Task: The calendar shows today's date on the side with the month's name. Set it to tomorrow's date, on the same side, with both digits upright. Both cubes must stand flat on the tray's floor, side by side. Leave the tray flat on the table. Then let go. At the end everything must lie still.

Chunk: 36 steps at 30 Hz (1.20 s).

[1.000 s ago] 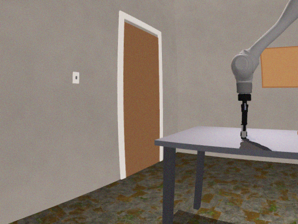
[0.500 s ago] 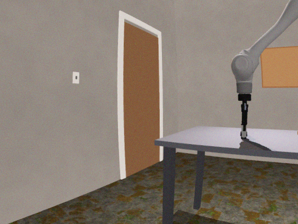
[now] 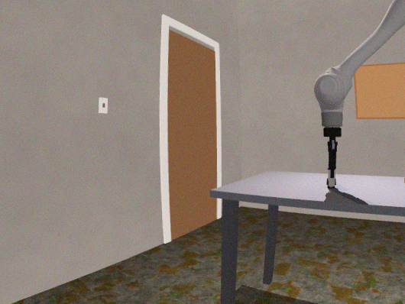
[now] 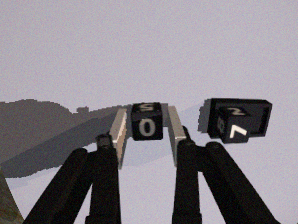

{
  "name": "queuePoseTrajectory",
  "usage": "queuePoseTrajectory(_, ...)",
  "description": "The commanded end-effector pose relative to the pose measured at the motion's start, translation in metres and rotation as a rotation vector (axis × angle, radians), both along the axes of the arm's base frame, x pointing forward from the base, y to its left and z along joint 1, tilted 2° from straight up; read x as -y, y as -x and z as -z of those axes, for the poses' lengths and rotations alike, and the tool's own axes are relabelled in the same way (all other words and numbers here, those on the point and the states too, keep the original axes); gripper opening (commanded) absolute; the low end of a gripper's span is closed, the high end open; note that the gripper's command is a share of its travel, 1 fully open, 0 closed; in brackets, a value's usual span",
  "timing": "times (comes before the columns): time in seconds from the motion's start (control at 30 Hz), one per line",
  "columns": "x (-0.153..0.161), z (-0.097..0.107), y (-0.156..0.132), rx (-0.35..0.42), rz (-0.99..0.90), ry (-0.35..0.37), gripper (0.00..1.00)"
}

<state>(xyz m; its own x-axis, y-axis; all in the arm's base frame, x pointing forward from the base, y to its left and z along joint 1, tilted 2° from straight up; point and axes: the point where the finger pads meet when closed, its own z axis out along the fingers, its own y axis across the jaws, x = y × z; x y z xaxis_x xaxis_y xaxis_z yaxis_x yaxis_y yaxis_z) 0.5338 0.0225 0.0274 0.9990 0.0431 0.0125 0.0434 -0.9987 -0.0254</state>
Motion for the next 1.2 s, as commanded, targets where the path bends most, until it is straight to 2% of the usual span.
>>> queuePoseTrajectory(0.0, 0.0, 0.0, 0.0, 0.0, 0.0, 0.0, 0.28)
queuePoseTrajectory(0.37, 0.0, -0.017, 0.0, 0.0, 0.0, 0.0, 0.28)
queuePoseTrajectory(0.7, 0.002, -0.069, 0.001, 0.0, 0.0, 0.0, 0.28)
queuePoseTrajectory(0.83, 0.002, -0.084, 0.001, 0.0, 0.0, 0.0, 0.28)
queuePoseTrajectory(1.1, 0.002, -0.09, 0.001, 0.0, 0.0, 0.0, 0.28)
queuePoseTrajectory(1.13, 0.002, -0.09, 0.001, 0.0, 0.0, 0.0, 1.0)
queuePoseTrajectory(1.17, 0.002, -0.09, 0.001, 0.0, 0.0, 0.0, 1.0)
